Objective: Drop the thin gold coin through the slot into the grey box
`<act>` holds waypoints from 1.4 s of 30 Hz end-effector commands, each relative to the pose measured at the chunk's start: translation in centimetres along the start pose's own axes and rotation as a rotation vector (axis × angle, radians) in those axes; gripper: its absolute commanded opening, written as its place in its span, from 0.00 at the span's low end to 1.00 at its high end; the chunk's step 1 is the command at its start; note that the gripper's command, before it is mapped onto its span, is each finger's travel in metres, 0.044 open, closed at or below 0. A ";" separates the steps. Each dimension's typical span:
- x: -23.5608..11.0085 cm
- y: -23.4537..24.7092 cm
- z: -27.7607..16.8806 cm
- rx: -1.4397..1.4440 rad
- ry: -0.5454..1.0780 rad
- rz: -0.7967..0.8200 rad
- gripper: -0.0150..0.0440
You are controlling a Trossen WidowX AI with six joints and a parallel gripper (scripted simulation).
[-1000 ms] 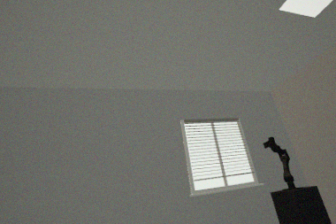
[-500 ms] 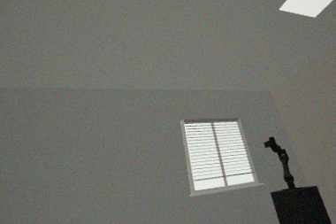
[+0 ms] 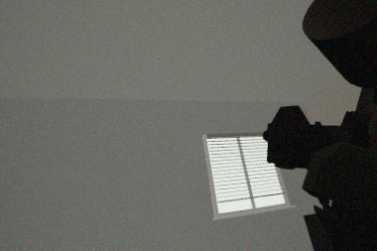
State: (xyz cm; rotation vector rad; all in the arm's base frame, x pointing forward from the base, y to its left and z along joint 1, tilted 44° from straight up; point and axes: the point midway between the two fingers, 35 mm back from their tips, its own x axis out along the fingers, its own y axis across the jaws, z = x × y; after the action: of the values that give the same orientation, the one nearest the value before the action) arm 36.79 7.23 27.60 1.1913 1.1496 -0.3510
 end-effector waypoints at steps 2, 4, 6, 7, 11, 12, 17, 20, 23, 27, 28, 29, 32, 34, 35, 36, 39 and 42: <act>5.7 -5.2 3.4 0.117 0.208 -0.190 0.53; 7.3 -7.5 4.6 0.187 0.313 -0.236 0.53; 8.8 -10.0 5.8 0.284 0.439 -0.264 0.53; 9.4 -11.1 6.3 0.336 0.500 -0.268 0.53; 9.9 -12.2 6.8 0.388 0.557 -0.266 0.53; 9.9 -12.2 6.8 0.388 0.557 -0.266 0.53; 9.8 -12.2 6.4 0.388 0.557 -0.266 0.53; 11.9 -12.5 5.0 0.388 0.558 -0.265 0.53; 12.5 -12.6 4.5 0.388 0.558 -0.265 0.53; 13.3 -12.7 3.9 0.388 0.559 -0.264 0.53; 13.6 -12.8 3.6 0.388 0.559 -0.264 0.53; 13.7 -12.8 3.5 0.388 0.559 -0.264 0.53; 13.7 -12.8 3.5 0.388 0.559 -0.264 0.53; 14.0 -12.8 3.3 0.388 0.559 -0.264 0.53; 14.2 -12.8 3.3 0.388 0.558 -0.264 0.53; 14.3 -12.8 3.2 0.388 0.558 -0.264 0.53; 14.7 -12.9 2.9 0.388 0.558 -0.264 0.53; 15.1 -12.9 2.7 0.388 0.558 -0.264 0.53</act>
State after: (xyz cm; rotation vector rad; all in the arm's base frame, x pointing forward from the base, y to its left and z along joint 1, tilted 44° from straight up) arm 35.28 4.34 8.18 1.5281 1.7838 -0.4674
